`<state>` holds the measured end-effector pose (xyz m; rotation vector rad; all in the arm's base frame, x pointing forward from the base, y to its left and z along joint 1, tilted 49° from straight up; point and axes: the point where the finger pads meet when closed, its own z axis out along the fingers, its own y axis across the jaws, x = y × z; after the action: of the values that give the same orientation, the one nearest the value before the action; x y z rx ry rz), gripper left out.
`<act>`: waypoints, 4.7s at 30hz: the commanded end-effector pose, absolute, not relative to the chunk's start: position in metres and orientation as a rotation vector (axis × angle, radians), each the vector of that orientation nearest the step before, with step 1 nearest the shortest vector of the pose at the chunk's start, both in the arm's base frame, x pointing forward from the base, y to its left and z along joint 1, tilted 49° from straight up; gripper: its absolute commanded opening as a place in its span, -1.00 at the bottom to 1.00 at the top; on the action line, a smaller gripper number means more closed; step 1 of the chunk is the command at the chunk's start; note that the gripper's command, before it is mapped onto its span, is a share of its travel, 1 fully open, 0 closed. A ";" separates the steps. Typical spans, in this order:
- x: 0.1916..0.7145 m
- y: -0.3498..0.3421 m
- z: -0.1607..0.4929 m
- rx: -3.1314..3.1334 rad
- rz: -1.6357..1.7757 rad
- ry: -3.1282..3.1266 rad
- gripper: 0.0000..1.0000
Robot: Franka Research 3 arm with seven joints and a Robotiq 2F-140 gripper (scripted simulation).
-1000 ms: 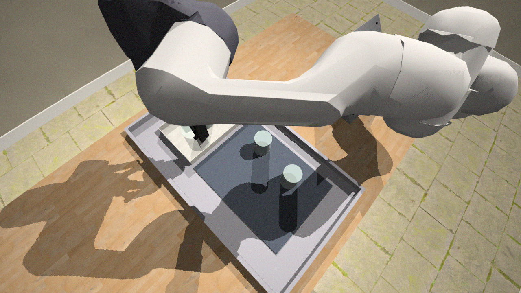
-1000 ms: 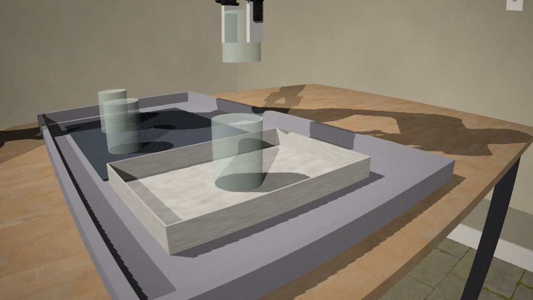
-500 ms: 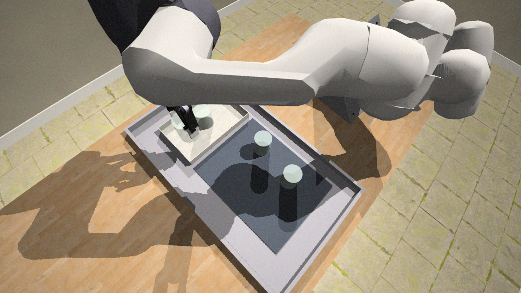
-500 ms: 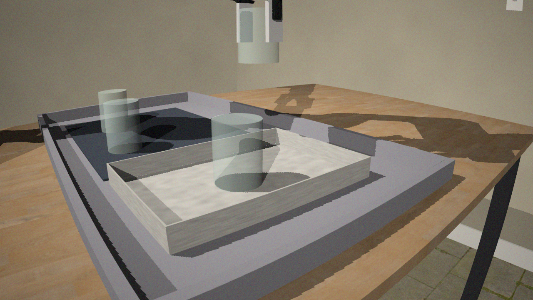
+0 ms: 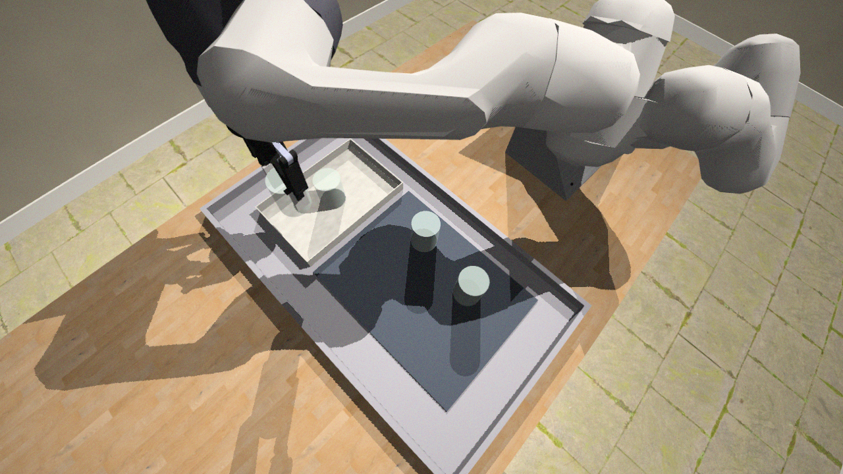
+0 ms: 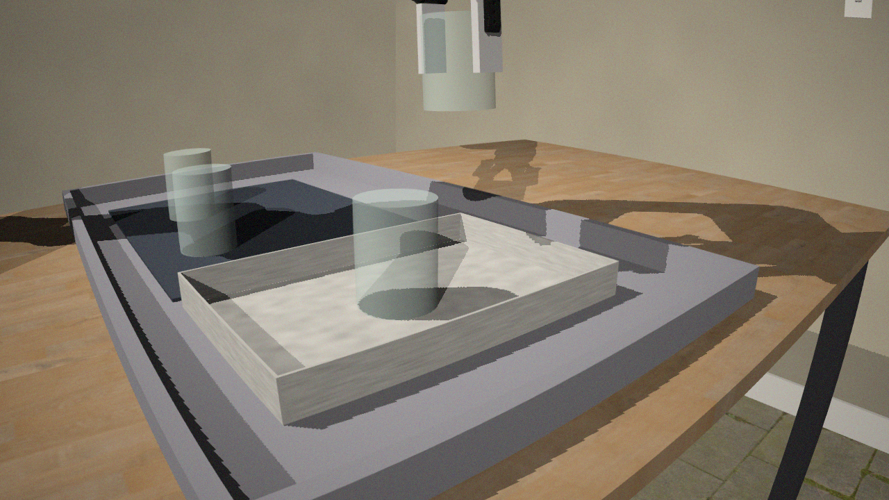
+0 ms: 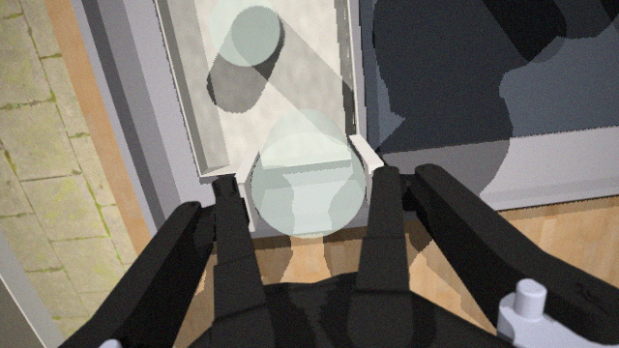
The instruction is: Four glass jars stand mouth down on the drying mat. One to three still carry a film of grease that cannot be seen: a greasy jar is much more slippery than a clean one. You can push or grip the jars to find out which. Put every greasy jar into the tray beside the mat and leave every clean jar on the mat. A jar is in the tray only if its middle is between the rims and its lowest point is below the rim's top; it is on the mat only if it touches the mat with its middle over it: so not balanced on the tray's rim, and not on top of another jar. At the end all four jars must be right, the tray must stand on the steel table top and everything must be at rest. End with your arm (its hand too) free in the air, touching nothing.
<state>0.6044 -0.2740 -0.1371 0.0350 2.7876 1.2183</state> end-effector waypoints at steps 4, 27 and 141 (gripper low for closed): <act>0.605 -0.290 -0.152 0.057 1.274 2.804 -1.00; 0.606 -0.299 -0.171 0.057 1.274 2.804 -1.00; 0.616 -0.208 -0.252 0.057 1.274 2.804 1.00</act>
<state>0.6142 -0.1981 -0.2588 0.0890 2.7902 1.1809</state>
